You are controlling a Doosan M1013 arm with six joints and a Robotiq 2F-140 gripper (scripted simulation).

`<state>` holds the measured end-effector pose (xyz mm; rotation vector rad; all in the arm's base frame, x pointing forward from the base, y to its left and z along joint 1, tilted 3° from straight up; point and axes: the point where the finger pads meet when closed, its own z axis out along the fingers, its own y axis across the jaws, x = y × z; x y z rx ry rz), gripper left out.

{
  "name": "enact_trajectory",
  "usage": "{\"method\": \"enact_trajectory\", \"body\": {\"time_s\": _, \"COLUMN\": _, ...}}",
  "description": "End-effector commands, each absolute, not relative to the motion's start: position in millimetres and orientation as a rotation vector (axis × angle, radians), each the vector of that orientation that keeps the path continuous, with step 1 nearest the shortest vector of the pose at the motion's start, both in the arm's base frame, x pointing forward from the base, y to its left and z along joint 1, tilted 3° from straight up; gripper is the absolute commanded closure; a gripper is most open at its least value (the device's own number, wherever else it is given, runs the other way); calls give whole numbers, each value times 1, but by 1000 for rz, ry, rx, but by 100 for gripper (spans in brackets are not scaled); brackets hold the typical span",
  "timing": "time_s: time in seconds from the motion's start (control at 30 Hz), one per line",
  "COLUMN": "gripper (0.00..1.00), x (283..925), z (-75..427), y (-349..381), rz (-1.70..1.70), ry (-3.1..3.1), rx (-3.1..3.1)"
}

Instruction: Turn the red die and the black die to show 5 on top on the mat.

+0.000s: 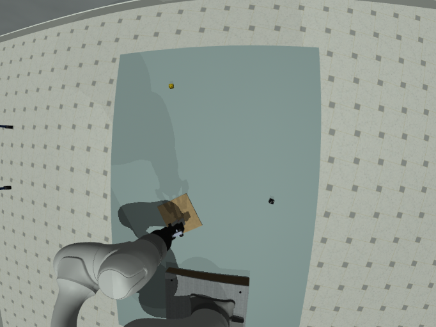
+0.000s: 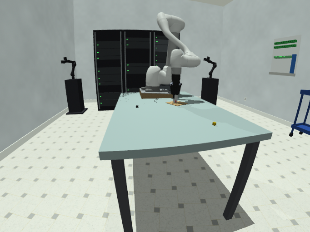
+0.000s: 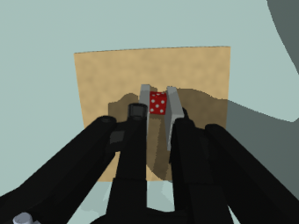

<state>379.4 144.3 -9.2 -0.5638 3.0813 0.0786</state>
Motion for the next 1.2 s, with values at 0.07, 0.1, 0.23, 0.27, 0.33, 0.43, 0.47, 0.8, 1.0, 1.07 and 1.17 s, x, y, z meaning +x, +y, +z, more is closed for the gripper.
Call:
{"method": "enact_trajectory", "body": {"time_s": 0.07, "gripper": 84, "x": 379, "z": -9, "y": 144, "rz": 79, "ry": 3081, "rx": -564}}
{"method": "enact_trajectory", "body": {"time_s": 0.1, "gripper": 84, "x": 379, "z": -9, "y": 144, "rz": 79, "ry": 3081, "rx": -564}}
{"method": "enact_trajectory", "body": {"time_s": 0.23, "gripper": 82, "x": 379, "z": -9, "y": 144, "rz": 79, "ry": 3081, "rx": -564}}
{"method": "enact_trajectory", "body": {"time_s": 0.27, "gripper": 80, "x": 379, "z": -9, "y": 144, "rz": 79, "ry": 3081, "rx": -564}}
{"method": "enact_trajectory", "body": {"time_s": 0.33, "gripper": 80, "x": 379, "z": -9, "y": 144, "rz": 79, "ry": 3081, "rx": -564}}
{"method": "enact_trajectory", "body": {"time_s": 0.43, "gripper": 78, "x": 379, "z": -9, "y": 144, "rz": 79, "ry": 3081, "rx": -564}}
{"method": "enact_trajectory", "body": {"time_s": 0.47, "gripper": 75, "x": 379, "z": -9, "y": 144, "rz": 79, "ry": 3081, "rx": -564}}
{"method": "enact_trajectory", "body": {"time_s": 0.8, "gripper": 73, "x": 379, "z": -9, "y": 144, "rz": 79, "ry": 3081, "rx": -564}}
{"method": "enact_trajectory", "body": {"time_s": 1.0, "gripper": 73, "x": 379, "z": -8, "y": 144, "rz": 79, "ry": 3081, "rx": -564}}
{"method": "enact_trajectory", "body": {"time_s": 1.07, "gripper": 73, "x": 379, "z": -6, "y": 144, "rz": 79, "ry": 3081, "rx": -564}}
{"method": "enact_trajectory", "body": {"time_s": 1.17, "gripper": 73, "x": 379, "z": 1, "y": 144, "rz": 79, "ry": 3081, "rx": -564}}
